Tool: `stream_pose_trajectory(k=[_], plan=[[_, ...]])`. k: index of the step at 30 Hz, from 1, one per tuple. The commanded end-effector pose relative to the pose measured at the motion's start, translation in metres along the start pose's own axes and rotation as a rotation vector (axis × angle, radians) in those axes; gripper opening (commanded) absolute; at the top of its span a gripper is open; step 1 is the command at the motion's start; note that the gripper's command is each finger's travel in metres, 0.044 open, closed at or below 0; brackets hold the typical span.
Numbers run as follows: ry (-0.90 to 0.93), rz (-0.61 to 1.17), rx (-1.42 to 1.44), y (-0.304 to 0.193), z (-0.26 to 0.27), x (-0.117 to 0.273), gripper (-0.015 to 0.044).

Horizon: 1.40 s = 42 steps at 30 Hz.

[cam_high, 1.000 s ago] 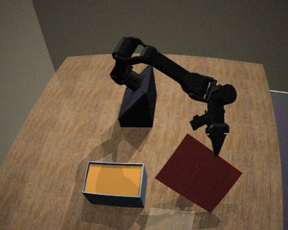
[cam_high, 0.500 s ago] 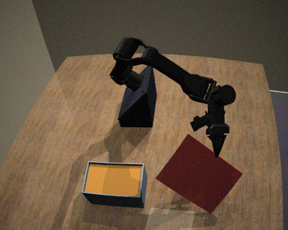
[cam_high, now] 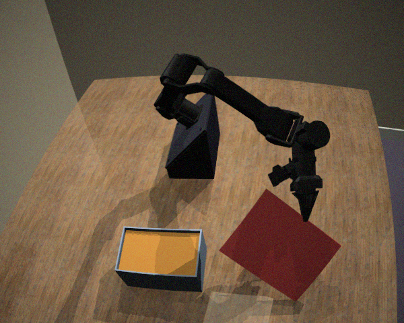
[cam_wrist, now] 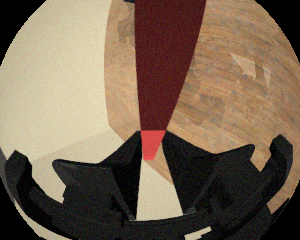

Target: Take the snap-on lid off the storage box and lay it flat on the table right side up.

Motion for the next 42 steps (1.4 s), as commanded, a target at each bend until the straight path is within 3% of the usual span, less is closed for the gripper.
stream_pose_trajectory(k=[1,42], plan=[[-0.038,-0.016,0.019,0.005,-0.016,-0.014,0.0000],[-0.038,-0.017,0.019,0.002,-0.042,-0.034,0.0000]])
Point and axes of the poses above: the point midway between the two fingers, 35 mm back from their tips, its own x axis back along the fingers, its own z axis across the jaws, y = z × x, the point moved 5 cm from there along x, back along the fingers, and after that the axes turned 8 degrees about x, right-handed, at the moved point
